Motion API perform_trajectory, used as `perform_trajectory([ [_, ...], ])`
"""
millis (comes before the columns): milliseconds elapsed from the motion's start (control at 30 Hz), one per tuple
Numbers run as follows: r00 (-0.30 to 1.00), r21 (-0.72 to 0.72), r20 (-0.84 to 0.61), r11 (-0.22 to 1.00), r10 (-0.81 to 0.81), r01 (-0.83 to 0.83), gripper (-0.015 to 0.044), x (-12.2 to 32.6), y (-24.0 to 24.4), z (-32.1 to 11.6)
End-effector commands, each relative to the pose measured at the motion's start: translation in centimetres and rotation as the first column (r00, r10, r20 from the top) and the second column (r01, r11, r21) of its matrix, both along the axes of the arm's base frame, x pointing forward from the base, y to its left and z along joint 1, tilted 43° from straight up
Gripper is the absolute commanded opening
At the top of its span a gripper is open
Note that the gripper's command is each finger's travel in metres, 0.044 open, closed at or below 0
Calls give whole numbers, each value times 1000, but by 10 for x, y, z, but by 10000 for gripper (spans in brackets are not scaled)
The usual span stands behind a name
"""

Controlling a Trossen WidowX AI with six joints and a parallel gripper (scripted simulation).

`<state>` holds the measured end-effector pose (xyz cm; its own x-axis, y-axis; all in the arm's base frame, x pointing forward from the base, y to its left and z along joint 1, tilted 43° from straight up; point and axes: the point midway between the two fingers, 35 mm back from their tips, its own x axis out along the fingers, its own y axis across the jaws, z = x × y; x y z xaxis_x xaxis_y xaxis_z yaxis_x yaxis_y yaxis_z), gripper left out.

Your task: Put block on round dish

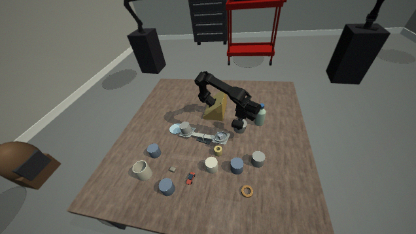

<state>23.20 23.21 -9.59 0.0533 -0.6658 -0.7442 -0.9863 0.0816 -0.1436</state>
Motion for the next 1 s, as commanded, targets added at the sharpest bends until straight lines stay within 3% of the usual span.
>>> perform_trajectory([
  [0, 1000, 0, 5, 1000, -15, 15, 0, -25, -2, -29],
  [967, 1000, -1, 6, 1000, -15, 15, 0, -22, -38, -68],
])
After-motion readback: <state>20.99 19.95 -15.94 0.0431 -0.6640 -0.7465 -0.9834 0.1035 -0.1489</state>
